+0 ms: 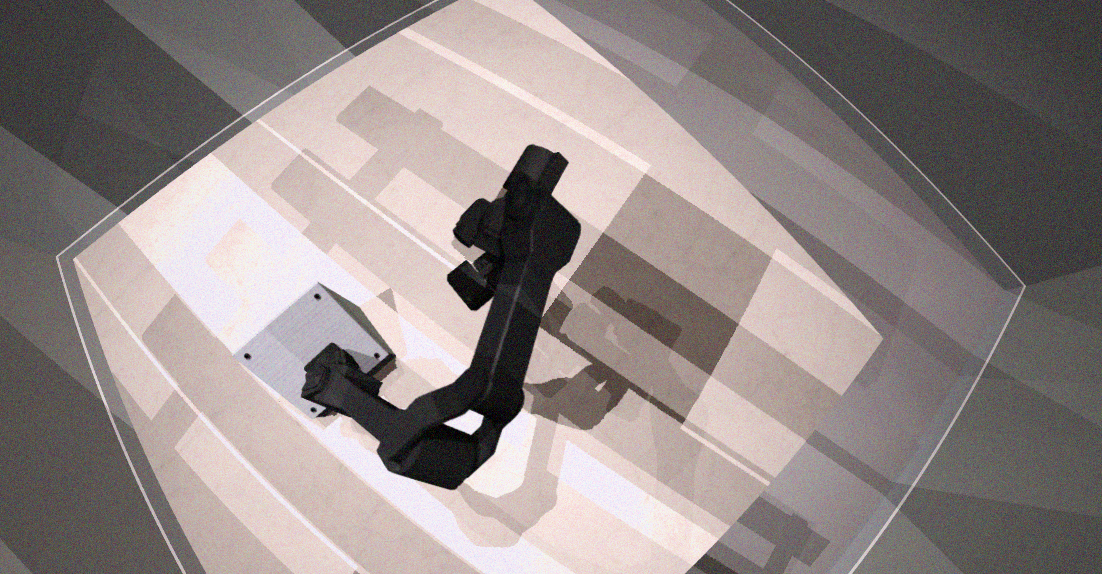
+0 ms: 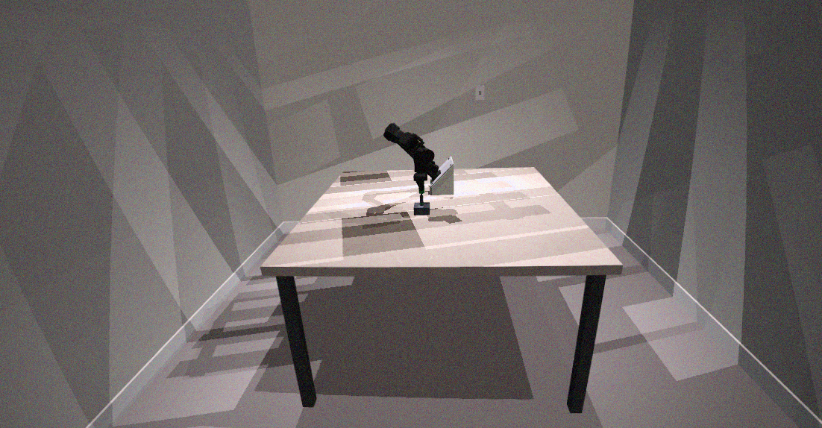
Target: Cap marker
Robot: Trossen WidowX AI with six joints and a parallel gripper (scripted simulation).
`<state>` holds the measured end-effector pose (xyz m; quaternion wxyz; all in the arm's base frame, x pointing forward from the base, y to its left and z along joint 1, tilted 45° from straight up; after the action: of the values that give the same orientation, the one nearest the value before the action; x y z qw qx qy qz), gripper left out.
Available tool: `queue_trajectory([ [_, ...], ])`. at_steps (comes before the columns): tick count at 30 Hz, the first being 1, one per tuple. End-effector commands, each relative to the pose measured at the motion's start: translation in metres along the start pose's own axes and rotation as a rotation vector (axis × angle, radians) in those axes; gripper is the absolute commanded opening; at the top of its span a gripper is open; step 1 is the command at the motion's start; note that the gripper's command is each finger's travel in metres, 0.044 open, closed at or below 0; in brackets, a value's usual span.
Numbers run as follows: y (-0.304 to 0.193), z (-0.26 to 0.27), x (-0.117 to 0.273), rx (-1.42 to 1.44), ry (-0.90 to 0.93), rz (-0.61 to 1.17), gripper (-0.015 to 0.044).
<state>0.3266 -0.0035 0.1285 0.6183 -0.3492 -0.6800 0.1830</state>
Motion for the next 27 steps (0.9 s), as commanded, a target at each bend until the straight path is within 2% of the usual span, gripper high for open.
queue_trajectory([
  [1,-0.001,0.000,-0.006,0.003,-0.002,0.005,0.0000],
  [27,-0.002,0.000,-0.043,0.002,-0.003,0.008,0.0000],
])
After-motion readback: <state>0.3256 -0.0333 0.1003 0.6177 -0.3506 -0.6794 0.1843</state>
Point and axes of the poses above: the point midway between the two fingers, 35 mm back from their tips, its own x axis back along the fingers, its own z axis across the jaws, y = z × x, the point moved 3 cm from there along x, back along the fingers, and after that the axes turned 11 degrees about -x, right-handed, at the moved point
